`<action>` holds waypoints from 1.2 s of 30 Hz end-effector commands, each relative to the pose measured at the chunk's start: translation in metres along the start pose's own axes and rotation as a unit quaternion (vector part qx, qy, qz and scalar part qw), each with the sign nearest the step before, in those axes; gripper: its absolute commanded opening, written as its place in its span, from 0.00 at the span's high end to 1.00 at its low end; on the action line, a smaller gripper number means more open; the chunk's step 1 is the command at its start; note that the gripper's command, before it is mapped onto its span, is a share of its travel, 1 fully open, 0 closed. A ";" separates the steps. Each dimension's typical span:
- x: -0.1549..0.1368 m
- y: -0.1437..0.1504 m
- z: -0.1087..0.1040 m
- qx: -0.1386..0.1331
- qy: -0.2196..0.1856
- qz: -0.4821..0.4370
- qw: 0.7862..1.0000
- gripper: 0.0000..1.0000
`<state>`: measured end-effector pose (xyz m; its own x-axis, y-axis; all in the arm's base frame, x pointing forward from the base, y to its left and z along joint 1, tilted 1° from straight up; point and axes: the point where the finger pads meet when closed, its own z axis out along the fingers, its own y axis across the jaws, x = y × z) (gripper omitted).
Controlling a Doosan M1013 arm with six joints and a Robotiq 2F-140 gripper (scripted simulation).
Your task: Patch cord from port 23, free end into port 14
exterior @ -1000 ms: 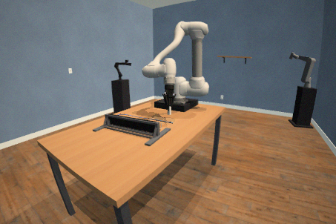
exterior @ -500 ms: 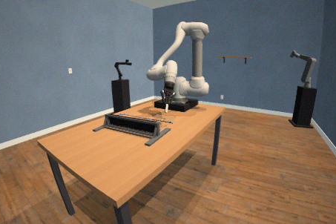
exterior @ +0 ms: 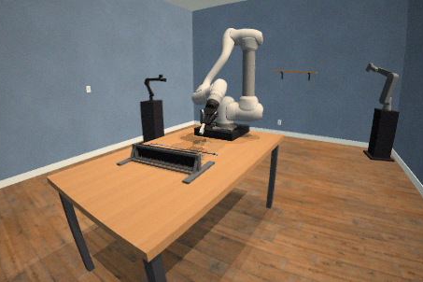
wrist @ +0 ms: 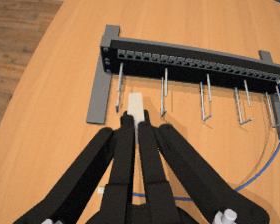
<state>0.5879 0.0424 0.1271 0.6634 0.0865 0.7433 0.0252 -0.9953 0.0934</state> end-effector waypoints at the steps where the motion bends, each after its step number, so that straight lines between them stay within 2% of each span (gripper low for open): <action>1: 0.012 0.014 -0.009 -0.012 0.049 0.067 0.996 1.00; 9: 0.014 0.017 -0.010 -0.015 0.056 0.077 0.995 1.00; 13: 0.015 0.018 0.000 -0.015 0.056 0.077 0.995 1.00; 19: 0.019 0.020 0.038 -0.015 0.056 0.077 0.995 1.00; 21: 0.019 0.020 0.038 -0.015 0.056 0.077 0.995 1.00; 30: 0.026 0.023 0.110 -0.015 0.056 0.077 0.995 1.00; 36: 0.028 0.024 0.129 -0.015 0.056 0.077 0.995 1.00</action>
<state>0.6983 0.0162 0.0683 0.5703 -0.0618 0.8191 -0.0948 -0.9955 -0.0090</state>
